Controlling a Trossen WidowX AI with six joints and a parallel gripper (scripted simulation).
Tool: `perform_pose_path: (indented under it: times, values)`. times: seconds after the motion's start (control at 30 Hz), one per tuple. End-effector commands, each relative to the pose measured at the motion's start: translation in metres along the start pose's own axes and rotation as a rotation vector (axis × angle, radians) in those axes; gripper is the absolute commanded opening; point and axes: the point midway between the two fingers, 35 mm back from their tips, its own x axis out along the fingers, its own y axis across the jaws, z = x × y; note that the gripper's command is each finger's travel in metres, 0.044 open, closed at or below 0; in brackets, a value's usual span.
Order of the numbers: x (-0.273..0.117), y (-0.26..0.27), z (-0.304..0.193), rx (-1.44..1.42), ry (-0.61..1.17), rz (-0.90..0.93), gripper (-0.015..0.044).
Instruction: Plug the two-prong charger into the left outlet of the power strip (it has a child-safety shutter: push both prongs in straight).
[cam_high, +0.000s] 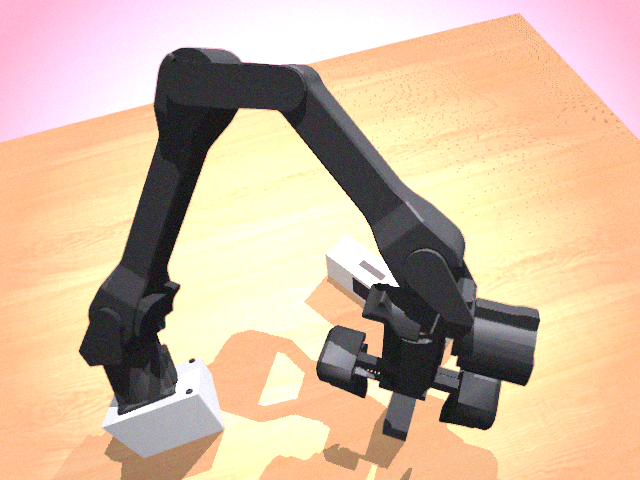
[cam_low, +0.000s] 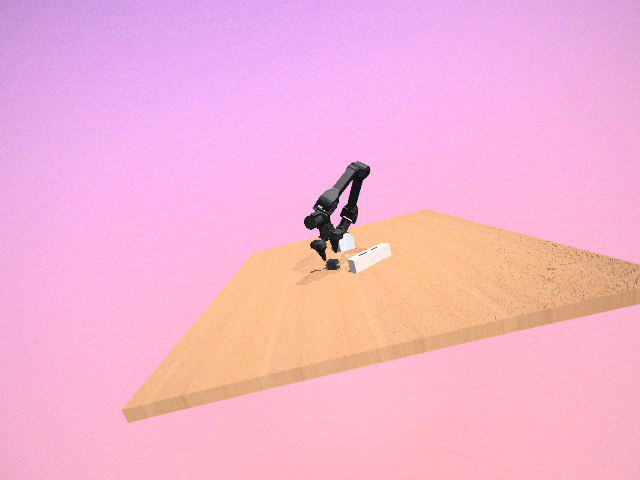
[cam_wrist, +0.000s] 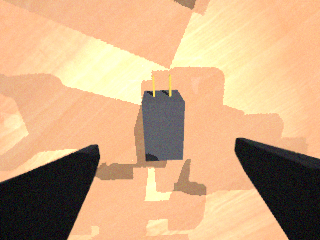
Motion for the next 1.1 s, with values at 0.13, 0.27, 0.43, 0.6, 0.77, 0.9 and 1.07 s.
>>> perform_pose_path:
  times: [0.13,0.27,0.43,0.6,0.77,0.9,1.07]
  values:
    - [0.014,0.0,0.0,0.009,-0.005,0.007,0.044]
    - [0.021,0.0,0.001,0.009,-0.005,0.007,0.044]
    - [0.029,0.0,0.001,0.009,-0.005,0.007,0.044]
    - [0.037,0.001,0.002,0.009,-0.006,0.007,0.044]
    - [0.045,0.001,0.002,0.009,-0.006,0.008,0.044]
    - [0.051,0.002,0.003,0.009,-0.007,0.008,0.044]
    - [0.047,0.001,0.004,0.0,-0.002,0.002,0.0414]
